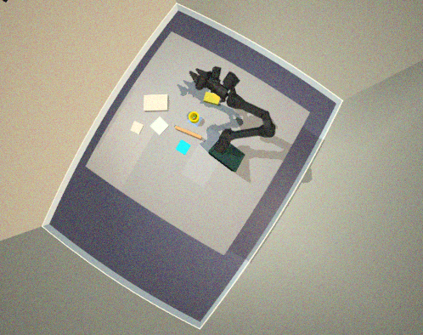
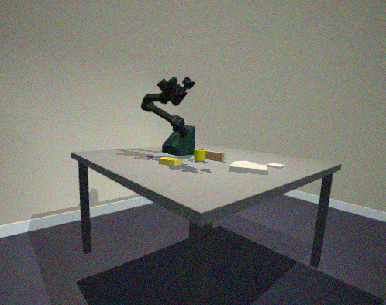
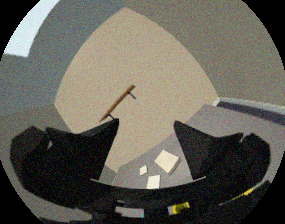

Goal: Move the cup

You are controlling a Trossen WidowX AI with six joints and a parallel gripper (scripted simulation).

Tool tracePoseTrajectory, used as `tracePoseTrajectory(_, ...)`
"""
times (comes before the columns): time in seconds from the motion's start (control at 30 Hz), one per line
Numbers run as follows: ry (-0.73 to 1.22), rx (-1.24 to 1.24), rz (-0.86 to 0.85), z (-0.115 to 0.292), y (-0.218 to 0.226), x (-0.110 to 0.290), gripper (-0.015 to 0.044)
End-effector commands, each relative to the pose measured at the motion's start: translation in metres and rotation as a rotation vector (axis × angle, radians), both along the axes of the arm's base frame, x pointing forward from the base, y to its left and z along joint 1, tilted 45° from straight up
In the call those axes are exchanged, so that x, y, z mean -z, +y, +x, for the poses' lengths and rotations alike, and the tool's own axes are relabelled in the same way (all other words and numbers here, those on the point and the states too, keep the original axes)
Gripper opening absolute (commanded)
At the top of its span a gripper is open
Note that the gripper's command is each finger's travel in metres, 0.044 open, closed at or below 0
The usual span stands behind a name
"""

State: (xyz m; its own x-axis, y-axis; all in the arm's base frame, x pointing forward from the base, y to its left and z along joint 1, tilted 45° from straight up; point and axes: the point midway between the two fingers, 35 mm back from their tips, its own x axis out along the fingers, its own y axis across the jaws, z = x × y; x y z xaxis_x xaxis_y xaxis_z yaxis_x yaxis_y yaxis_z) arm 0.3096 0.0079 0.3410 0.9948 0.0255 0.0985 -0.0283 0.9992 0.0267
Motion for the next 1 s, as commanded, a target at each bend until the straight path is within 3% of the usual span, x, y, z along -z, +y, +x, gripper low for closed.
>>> tracePoseTrajectory(0.0, 0.016, 0.007, -0.008, 0.002, -0.001, 0.004, 0.0374)
tracePoseTrajectory(0.27, 0.657, 0.174, -0.393, 0.034, -0.032, 0.147, 0.0167)
tracePoseTrajectory(0.53, 1.448, 0.065, -1.028, -0.019, -0.070, 0.272, 0.0167)
tracePoseTrajectory(0.7, 1.843, -0.169, -1.409, -0.057, -0.091, 0.298, 0.0167)
tracePoseTrajectory(0.97, 1.878, -0.199, -1.445, -0.060, -0.094, 0.299, 0.0167)
